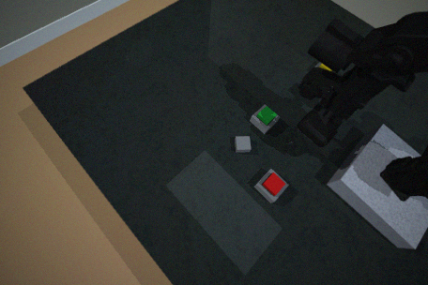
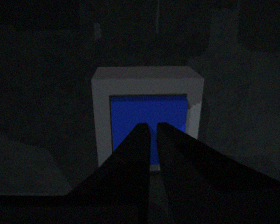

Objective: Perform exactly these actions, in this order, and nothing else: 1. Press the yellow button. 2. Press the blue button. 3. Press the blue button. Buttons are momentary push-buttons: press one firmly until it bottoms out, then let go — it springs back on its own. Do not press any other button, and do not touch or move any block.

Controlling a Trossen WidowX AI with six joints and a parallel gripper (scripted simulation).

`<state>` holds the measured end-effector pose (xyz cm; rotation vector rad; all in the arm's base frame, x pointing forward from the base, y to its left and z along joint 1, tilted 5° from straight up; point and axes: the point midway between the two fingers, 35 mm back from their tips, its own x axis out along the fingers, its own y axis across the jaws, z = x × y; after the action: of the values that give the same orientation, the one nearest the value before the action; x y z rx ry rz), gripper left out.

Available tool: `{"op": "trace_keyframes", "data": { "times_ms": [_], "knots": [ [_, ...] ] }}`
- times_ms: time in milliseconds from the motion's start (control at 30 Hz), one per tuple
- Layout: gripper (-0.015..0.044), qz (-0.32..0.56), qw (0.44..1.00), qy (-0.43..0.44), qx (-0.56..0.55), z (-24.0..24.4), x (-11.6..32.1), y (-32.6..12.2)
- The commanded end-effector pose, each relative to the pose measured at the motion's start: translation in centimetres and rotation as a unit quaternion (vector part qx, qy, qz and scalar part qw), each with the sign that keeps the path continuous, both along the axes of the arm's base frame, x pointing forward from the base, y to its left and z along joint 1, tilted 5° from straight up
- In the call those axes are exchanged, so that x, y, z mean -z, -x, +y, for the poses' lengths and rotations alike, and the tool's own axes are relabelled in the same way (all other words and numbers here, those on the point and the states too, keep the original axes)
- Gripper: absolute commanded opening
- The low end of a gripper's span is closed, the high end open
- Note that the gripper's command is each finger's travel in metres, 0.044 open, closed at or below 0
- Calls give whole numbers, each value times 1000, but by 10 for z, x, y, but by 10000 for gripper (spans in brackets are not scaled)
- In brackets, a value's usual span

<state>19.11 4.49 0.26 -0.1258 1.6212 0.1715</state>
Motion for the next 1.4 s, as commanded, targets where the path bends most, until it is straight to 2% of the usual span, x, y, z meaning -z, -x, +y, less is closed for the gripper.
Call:
{"op": "trace_keyframes", "data": {
  "times_ms": [0,333,500,1367],
  "knots": [
    [20,3,1000,-2,2,1,1,1],
    [20,3,1000,-2,2,1,1,1],
    [20,3,1000,-2,2,0,-33,-1],
    [20,3,1000,-2,2,1,0,1]
  ]
}}
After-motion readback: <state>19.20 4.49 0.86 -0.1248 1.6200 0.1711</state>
